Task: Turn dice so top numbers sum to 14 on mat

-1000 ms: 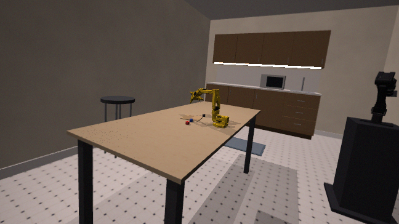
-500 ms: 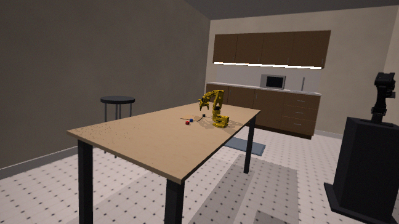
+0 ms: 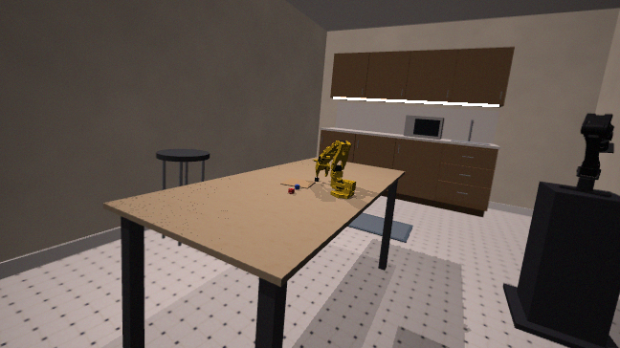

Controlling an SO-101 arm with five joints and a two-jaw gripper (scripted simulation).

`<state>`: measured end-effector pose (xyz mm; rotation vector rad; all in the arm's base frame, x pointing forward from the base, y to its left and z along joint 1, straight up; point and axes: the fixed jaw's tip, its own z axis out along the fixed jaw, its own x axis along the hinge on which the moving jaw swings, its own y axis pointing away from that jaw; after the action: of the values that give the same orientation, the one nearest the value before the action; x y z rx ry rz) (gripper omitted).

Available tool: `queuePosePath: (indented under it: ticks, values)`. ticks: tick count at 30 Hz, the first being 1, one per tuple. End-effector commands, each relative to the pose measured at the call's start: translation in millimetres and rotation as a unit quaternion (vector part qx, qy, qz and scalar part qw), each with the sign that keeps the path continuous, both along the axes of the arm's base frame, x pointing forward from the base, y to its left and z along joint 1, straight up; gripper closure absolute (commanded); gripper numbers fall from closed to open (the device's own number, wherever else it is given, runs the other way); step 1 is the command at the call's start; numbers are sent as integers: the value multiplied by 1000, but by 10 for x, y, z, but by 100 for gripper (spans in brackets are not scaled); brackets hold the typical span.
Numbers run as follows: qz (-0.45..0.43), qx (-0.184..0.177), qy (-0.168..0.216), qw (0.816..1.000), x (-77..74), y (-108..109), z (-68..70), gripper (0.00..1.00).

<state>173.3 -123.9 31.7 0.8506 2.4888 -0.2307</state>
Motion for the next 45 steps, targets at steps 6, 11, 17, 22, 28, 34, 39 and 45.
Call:
queuePosePath:
  ticks: [6, 11, 17, 22, 28, 34, 39, 45]
  values:
    - [-2, -18, -20, 1000, 27, -49, 88, 72]
    - [-2, -18, -20, 1000, 27, -49, 88, 72]
    - [-4, -34, -37, 999, 45, -93, 165, 72]
    - [-4, -34, -37, 999, 45, -93, 165, 72]
    - [-4, -34, -37, 999, 45, -93, 165, 72]
    - [-4, -34, -37, 999, 45, -93, 165, 72]
    - [-4, -34, -37, 999, 45, -93, 165, 72]
    - [-4, -34, -37, 999, 45, -93, 165, 72]
